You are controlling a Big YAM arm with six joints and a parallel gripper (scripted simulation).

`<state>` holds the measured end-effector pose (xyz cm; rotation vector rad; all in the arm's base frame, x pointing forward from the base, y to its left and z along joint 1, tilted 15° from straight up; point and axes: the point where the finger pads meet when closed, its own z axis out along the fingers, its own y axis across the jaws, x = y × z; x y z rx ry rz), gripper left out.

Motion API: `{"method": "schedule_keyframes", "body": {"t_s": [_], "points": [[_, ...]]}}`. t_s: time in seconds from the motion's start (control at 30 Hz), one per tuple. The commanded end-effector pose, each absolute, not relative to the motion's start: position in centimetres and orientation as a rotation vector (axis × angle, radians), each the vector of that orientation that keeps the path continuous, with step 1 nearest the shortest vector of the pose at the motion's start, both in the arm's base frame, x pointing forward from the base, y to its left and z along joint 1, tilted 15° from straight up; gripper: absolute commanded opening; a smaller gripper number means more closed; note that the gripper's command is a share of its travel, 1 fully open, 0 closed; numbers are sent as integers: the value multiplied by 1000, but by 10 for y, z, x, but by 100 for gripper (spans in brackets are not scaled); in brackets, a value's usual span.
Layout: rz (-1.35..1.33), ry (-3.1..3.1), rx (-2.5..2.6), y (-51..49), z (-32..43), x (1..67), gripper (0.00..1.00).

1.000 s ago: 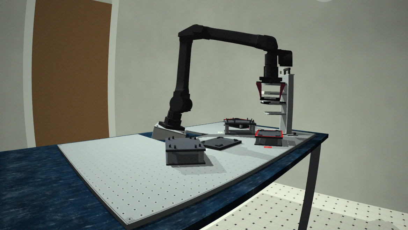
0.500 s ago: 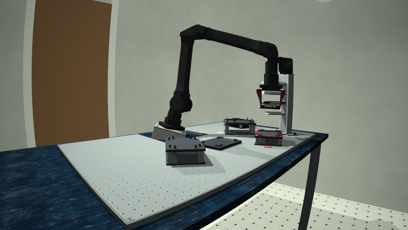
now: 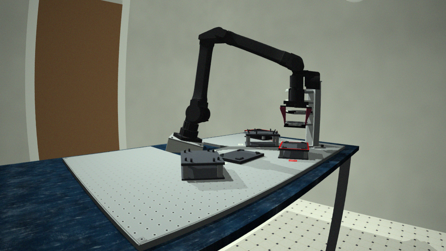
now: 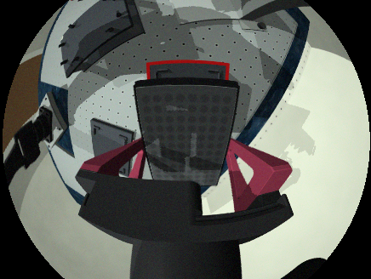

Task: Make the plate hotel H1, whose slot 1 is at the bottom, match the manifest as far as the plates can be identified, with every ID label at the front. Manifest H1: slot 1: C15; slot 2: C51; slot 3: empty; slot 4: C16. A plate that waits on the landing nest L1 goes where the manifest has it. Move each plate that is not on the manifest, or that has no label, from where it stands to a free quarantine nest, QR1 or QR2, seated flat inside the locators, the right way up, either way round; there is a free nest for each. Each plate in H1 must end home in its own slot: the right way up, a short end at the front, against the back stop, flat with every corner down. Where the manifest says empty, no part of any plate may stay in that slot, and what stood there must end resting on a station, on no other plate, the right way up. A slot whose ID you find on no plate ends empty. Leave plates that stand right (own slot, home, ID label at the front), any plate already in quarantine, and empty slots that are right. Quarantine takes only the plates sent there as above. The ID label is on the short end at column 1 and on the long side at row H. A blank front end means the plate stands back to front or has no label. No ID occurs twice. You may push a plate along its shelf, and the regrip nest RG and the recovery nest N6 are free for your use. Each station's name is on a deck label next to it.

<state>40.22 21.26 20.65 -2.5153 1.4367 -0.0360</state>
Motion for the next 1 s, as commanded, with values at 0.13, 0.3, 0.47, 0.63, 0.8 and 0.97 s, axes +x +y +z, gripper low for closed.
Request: {"method": "schedule_keyframes", "body": {"t_s": [0.13,0.3,0.47,0.63,0.8,0.97], "points": [[-56,1428,-2496,222,200,408,86],[-81,1410,-2475,221,216,415,86],[-88,1411,-2467,220,218,411,86],[-82,1415,-2472,218,214,407,86],[-122,1390,-2436,225,238,420,86],[-81,1410,-2475,220,216,414,86]]}}
